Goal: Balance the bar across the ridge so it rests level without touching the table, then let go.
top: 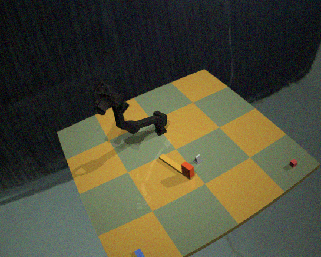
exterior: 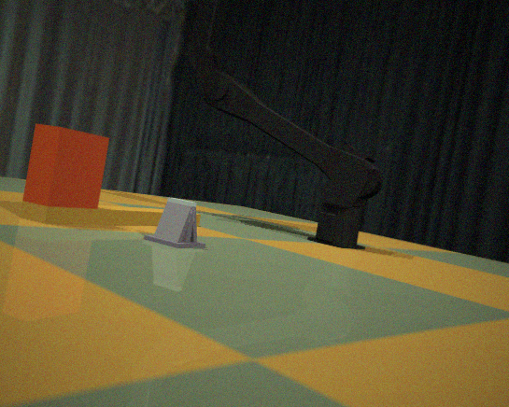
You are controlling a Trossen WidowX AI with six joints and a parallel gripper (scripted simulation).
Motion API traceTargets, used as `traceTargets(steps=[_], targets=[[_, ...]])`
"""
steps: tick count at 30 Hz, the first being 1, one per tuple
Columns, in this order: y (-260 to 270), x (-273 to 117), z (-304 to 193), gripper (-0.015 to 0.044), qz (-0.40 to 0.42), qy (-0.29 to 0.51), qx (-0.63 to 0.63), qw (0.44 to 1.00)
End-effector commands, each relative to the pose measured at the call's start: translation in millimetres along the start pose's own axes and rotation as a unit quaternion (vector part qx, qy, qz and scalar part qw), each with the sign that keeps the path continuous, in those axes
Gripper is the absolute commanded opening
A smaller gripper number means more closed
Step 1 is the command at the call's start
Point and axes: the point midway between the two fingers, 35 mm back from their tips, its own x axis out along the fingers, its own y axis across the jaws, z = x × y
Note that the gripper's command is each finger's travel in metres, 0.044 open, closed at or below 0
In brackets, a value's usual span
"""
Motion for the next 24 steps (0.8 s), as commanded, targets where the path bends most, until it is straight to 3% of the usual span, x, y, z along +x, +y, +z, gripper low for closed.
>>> traceTargets(steps=[1,4,24], targets=[[0,0,-1,0.0374,0.002,0.0,-0.002,1.0],[4,1,-13,0.0315,0.025,0.007,-0.032,0.999],[48,-52,-113,0.0315,0.119,0.013,-0.142,0.983]])
